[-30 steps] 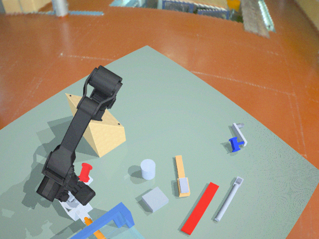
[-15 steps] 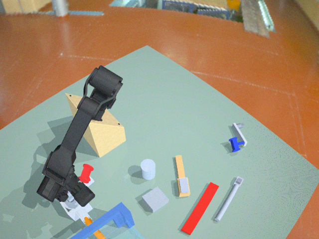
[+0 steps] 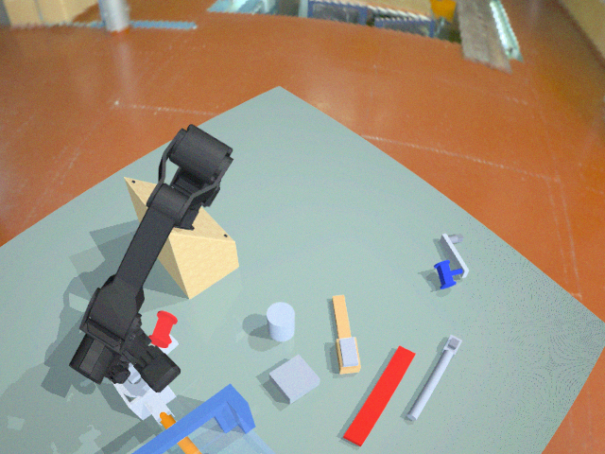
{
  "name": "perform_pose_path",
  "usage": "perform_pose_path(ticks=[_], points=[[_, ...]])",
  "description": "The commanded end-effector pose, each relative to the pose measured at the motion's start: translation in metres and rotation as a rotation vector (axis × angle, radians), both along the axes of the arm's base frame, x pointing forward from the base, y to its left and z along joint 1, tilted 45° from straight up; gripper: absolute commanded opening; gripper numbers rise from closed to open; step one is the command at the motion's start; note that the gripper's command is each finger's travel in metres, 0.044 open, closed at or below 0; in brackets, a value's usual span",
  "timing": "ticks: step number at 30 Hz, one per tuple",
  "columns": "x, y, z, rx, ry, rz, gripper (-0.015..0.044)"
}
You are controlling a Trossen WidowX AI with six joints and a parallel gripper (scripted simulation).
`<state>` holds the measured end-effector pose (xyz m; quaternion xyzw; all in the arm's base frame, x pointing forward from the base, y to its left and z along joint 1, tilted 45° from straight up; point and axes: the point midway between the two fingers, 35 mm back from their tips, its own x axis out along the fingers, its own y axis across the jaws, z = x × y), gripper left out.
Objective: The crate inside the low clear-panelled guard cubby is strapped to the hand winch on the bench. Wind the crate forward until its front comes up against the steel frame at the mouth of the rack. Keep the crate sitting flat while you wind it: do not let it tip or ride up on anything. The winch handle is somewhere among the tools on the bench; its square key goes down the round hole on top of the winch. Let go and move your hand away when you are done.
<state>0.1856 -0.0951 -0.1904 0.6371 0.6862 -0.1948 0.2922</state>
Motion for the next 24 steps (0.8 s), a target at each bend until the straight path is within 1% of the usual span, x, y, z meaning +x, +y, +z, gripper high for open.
perform_pose_path(ticks=[1,15,24], points=[[0.0015,0.0032,-0.0026,0.003,0.016,-0.017,0.0000],[0.0037,0.0033,-0.0023,0.003,0.051,-0.053,0.0000],[0.0028,0.0030,-0.0025,0.003,0.037,-0.039,0.0000]])
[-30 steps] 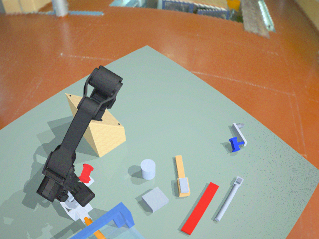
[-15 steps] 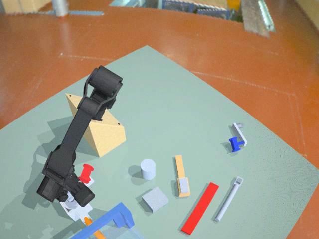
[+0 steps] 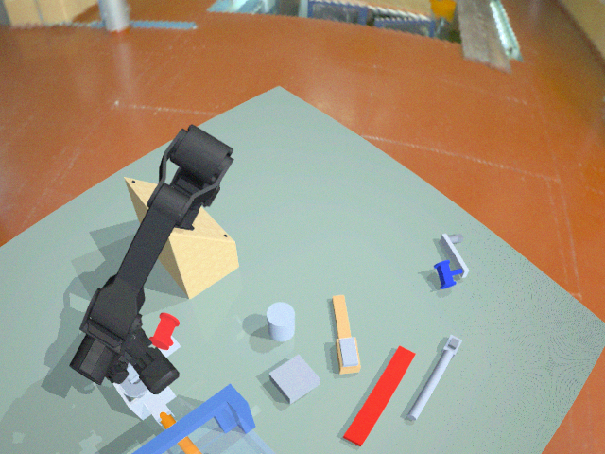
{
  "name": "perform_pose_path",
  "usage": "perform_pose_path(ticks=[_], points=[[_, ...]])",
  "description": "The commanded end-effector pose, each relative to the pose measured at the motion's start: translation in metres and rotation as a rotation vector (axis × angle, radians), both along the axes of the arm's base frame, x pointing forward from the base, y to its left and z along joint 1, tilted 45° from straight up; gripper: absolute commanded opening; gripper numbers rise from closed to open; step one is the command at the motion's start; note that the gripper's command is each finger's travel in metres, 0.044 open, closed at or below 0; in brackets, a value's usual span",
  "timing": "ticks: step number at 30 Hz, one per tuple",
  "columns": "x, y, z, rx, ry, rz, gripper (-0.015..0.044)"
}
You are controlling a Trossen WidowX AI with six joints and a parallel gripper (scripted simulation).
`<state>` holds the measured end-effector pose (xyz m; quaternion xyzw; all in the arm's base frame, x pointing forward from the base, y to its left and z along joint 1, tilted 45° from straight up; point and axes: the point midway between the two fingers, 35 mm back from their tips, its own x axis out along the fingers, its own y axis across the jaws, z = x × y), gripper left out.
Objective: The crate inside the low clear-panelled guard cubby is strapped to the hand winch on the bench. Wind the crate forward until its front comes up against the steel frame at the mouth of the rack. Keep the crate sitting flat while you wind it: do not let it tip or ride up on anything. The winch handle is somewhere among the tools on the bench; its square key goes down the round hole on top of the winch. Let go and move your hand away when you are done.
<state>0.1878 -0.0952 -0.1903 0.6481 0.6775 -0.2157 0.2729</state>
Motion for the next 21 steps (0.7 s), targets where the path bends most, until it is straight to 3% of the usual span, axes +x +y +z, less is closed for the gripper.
perform_pose_path(ticks=[1,21], points=[[-0.0005,0.0029,-0.0028,0.004,-0.025,0.026,0.0000],[-0.0042,0.0022,-0.0031,0.005,-0.098,0.102,0.0000]])
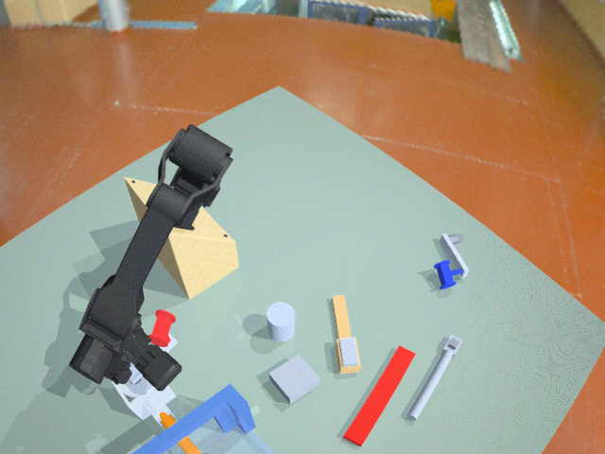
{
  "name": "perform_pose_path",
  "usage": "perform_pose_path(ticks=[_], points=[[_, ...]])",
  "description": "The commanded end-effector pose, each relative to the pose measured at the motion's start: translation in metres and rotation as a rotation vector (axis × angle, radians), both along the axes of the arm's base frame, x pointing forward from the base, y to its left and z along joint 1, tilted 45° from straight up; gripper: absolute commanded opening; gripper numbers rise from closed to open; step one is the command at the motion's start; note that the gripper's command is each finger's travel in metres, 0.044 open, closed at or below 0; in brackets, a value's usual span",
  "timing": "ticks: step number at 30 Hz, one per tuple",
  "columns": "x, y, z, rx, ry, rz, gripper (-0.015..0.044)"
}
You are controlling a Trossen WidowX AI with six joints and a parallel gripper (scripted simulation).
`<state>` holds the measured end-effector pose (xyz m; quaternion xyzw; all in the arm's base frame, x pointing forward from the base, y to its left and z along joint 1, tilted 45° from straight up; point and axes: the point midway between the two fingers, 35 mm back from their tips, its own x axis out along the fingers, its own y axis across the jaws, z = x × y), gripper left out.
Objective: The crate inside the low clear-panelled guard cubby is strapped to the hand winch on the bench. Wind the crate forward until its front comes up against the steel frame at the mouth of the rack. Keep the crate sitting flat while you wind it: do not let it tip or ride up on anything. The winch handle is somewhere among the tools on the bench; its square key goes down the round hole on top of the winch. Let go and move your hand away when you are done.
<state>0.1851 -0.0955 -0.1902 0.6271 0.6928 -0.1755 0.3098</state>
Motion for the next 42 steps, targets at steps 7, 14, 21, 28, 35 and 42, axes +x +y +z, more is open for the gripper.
perform_pose_path(ticks=[7,14,21,28,35,42], points=[[0.0003,0.0029,-0.0028,0.003,0.017,-0.015,0.0000],[0.0006,0.0030,-0.0028,0.003,0.020,-0.019,0.0000],[0.0022,0.0033,-0.0027,0.002,0.048,-0.048,0.0000],[0.0009,0.0001,-0.0003,-0.002,0.043,-0.040,0.0053],[0.0009,0.0001,-0.0003,-0.002,0.043,-0.040,0.0236],[0.0009,0.0001,-0.0003,-0.002,0.043,-0.040,0.0420]])
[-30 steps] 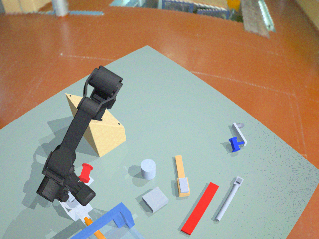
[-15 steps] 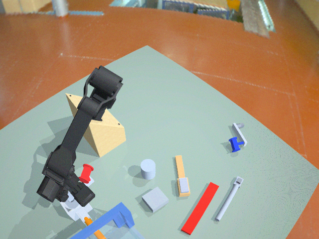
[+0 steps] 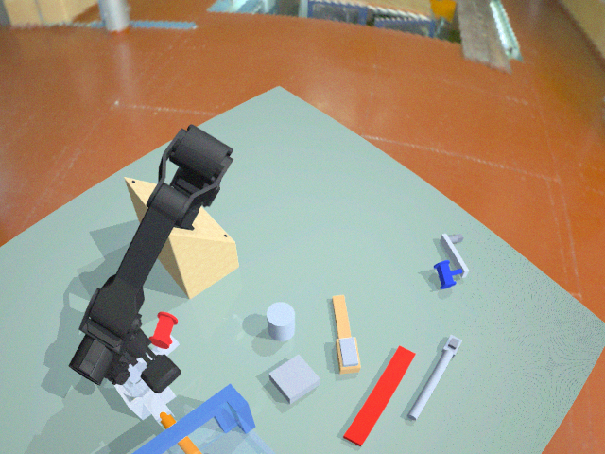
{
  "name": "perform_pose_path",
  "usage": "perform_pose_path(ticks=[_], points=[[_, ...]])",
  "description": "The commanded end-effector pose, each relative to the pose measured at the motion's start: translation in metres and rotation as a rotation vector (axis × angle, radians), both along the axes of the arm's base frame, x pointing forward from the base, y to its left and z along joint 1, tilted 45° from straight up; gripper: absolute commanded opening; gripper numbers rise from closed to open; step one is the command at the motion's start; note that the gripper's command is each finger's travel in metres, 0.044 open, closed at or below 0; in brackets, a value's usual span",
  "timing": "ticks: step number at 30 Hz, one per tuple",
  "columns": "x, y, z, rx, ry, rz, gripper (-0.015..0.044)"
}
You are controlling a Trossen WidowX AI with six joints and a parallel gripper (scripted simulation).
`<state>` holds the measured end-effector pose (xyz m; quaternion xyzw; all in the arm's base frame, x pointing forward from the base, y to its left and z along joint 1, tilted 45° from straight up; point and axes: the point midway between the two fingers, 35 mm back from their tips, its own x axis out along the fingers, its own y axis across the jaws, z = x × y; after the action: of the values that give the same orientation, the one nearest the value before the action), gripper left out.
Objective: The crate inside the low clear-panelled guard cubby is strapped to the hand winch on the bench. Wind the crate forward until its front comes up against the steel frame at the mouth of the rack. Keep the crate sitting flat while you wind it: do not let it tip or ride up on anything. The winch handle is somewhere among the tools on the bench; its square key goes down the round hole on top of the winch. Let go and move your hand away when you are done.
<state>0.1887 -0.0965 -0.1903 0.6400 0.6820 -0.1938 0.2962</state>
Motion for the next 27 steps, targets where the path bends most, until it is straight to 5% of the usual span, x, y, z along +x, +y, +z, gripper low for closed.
perform_pose_path(ticks=[1,7,15,24,27], points=[[-0.003,0.001,0.000,0.002,0.012,0.007,0.0440],[0.000,-0.012,0.010,-0.011,0.009,0.006,0.0440],[0.001,-0.088,0.088,-0.090,0.002,0.001,0.0440],[0.002,-0.090,0.091,-0.096,-0.003,-0.004,0.0440],[0.002,-0.090,0.091,-0.096,-0.003,-0.004,0.0361]])
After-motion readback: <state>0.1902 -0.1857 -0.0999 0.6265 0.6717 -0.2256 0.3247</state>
